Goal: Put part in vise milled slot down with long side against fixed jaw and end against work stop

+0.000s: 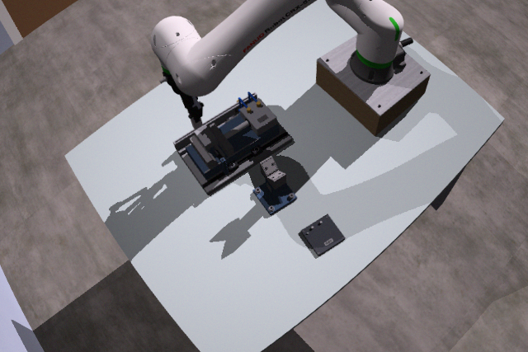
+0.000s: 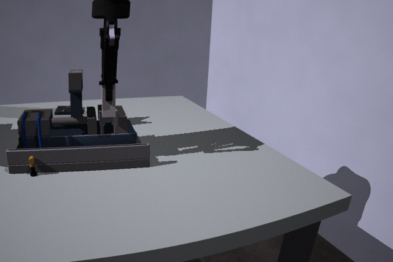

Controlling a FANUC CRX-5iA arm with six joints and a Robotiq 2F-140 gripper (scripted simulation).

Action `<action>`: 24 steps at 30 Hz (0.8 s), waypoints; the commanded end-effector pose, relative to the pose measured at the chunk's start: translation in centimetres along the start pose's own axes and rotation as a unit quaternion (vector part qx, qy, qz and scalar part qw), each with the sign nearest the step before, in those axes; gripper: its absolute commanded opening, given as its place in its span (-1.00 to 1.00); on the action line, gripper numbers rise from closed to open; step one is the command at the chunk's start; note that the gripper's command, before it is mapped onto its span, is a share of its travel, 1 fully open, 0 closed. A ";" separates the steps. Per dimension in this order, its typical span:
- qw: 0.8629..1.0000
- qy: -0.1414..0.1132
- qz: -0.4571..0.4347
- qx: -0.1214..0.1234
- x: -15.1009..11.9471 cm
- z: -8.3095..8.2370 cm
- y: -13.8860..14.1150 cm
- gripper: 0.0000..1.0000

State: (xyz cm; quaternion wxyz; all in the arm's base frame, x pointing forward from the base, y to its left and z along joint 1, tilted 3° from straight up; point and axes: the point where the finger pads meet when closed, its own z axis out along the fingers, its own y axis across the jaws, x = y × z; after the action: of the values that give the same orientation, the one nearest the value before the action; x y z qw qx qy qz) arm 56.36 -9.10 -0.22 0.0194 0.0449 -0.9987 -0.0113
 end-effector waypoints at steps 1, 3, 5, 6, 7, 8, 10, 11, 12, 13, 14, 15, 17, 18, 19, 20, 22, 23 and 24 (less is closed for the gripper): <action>1.000 0.000 0.000 0.000 0.0 0.0 0.0 -1.00; 1.000 0.000 0.000 0.000 0.0 0.0 0.0 -1.00; 1.000 0.000 0.000 0.000 0.0 0.0 0.0 -1.00; 1.000 0.000 0.000 0.000 0.0 0.0 0.1 -1.00; 1.000 0.000 0.000 0.000 0.0 0.0 0.1 -1.00; 1.000 0.000 0.000 0.000 0.0 0.0 0.1 -1.00; 1.000 0.000 0.000 0.000 0.0 0.0 0.1 -1.00; 1.000 0.000 0.000 0.000 0.0 0.0 0.1 -1.00; 1.000 0.000 0.000 0.000 0.0 0.0 0.1 -1.00; 1.000 0.000 0.000 0.000 0.0 0.0 0.1 -1.00; 1.000 0.000 0.000 0.000 0.0 0.0 0.2 -1.00; 1.000 0.000 0.000 0.000 0.0 0.0 0.2 -1.00; 1.000 0.000 0.000 0.000 0.0 0.0 0.2 -1.00; 1.000 0.000 0.000 0.000 0.0 0.0 0.2 -1.00; 1.000 0.000 0.000 0.000 0.0 0.0 0.2 -1.00; 1.000 0.000 0.000 0.000 0.0 0.0 0.2 -1.00; 1.000 0.000 0.000 0.000 0.0 0.0 0.3 -1.00; 1.000 0.000 0.000 0.000 0.0 0.0 0.3 -1.00; 1.000 0.000 0.000 0.000 0.0 0.0 0.3 -1.00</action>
State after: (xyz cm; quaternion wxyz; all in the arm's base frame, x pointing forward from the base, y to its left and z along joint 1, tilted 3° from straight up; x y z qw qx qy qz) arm 56.34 -8.83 -0.21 0.0194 0.0449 -0.9987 -0.0113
